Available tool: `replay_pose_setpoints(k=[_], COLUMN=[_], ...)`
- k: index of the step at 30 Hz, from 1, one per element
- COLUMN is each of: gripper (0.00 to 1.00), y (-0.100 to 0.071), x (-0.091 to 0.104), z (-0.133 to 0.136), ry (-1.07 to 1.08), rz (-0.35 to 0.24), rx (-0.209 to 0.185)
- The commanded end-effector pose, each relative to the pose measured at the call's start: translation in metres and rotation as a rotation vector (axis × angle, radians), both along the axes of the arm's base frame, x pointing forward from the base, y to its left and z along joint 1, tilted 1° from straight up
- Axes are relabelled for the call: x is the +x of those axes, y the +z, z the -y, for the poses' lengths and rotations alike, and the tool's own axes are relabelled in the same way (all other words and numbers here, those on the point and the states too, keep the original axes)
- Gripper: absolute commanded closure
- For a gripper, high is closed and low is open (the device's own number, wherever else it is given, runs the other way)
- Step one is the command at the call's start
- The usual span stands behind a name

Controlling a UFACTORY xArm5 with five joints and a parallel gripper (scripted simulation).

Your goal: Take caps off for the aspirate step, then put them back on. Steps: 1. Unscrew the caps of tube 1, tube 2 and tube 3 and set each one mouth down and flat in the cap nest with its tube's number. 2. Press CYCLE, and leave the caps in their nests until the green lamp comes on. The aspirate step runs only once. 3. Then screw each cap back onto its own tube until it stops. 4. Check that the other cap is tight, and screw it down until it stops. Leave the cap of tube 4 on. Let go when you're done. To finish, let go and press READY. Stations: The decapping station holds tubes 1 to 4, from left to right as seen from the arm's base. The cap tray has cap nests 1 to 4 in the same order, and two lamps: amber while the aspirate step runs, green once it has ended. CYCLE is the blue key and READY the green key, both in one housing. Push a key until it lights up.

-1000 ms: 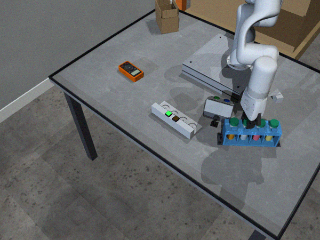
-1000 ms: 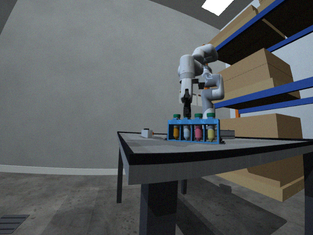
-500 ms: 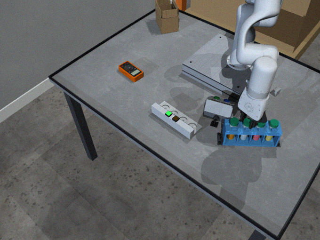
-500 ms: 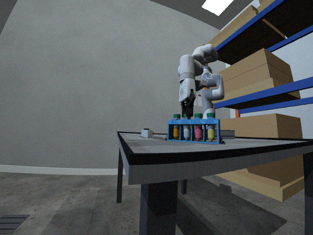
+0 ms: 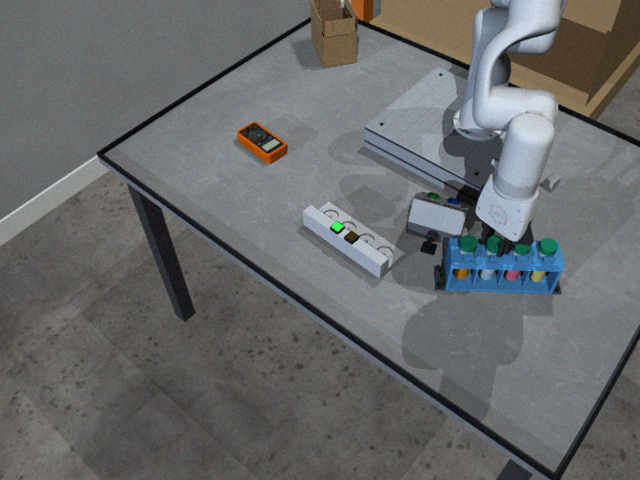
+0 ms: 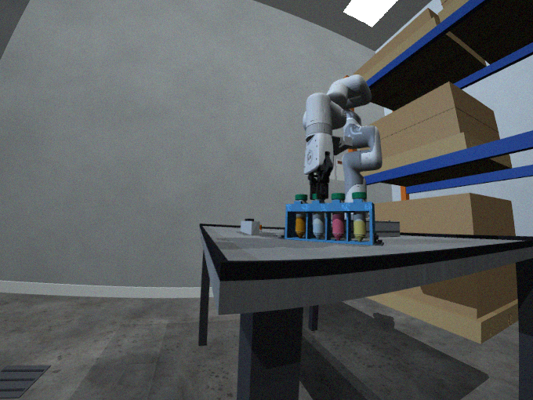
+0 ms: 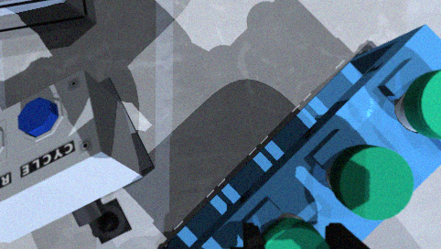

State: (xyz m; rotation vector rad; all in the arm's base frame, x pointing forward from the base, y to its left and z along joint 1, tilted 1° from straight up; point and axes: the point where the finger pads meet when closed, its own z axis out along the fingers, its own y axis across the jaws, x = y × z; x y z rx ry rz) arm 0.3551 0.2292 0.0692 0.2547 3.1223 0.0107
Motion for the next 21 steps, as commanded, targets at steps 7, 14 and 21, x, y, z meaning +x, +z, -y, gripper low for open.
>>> replay_pose_setpoints(k=[7, 14, 21], gripper=[1.00, 1.00, 1.00], y=[0.0009, 0.0006, 0.0004], x=[0.0010, 0.0010, 0.0010], z=[-0.0006, -0.0006, -0.0006], ry=[-0.250, -0.575, -0.850], rz=[-0.007, -0.011, -0.014], rx=[0.014, 0.016, 0.017])
